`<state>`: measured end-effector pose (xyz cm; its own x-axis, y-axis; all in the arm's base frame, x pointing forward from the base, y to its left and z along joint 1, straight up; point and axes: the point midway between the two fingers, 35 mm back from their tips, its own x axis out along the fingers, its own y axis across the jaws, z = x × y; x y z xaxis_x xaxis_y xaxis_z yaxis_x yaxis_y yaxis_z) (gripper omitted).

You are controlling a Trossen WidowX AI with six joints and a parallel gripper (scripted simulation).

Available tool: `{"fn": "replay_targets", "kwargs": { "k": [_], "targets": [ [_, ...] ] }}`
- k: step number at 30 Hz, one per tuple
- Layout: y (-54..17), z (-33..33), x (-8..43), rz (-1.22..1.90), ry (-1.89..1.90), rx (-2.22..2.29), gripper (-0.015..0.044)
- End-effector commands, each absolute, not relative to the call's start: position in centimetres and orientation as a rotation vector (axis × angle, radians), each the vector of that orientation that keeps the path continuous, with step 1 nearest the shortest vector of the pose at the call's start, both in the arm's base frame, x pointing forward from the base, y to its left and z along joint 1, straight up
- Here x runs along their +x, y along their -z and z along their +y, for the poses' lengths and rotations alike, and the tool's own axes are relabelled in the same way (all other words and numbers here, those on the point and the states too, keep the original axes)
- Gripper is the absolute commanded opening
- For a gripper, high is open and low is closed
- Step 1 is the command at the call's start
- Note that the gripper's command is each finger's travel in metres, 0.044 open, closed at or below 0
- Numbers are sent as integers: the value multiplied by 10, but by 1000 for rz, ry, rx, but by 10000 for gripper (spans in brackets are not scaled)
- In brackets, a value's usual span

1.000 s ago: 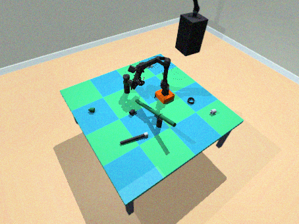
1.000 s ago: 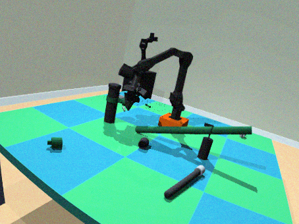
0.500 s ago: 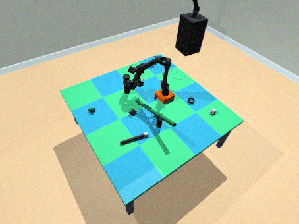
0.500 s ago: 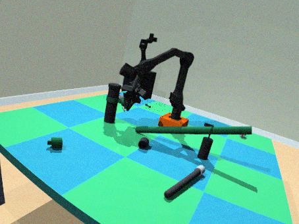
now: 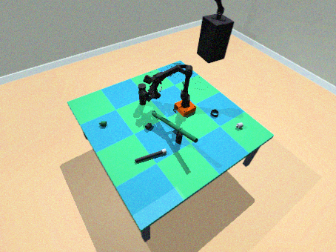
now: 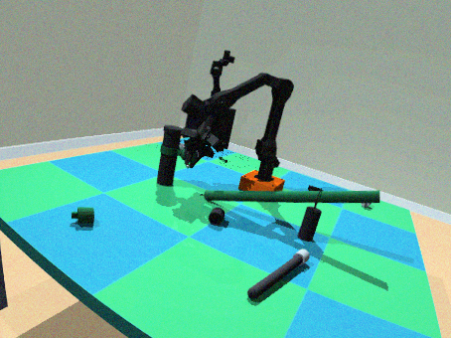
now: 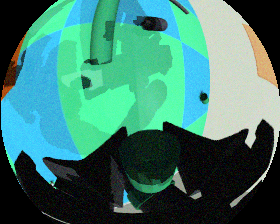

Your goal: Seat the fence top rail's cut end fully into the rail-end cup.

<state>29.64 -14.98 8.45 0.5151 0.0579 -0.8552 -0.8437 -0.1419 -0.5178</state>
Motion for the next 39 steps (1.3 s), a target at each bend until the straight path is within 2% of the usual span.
{"fn": "replay_targets", "kwargs": {
  "k": [1, 29, 39],
  "targets": [
    [-85, -150, 299, 728, -880, -1502, 0],
    [-84, -150, 297, 716, -897, -1510, 0],
    [-85, -149, 297, 716, -897, -1510, 263]
  ]
}}
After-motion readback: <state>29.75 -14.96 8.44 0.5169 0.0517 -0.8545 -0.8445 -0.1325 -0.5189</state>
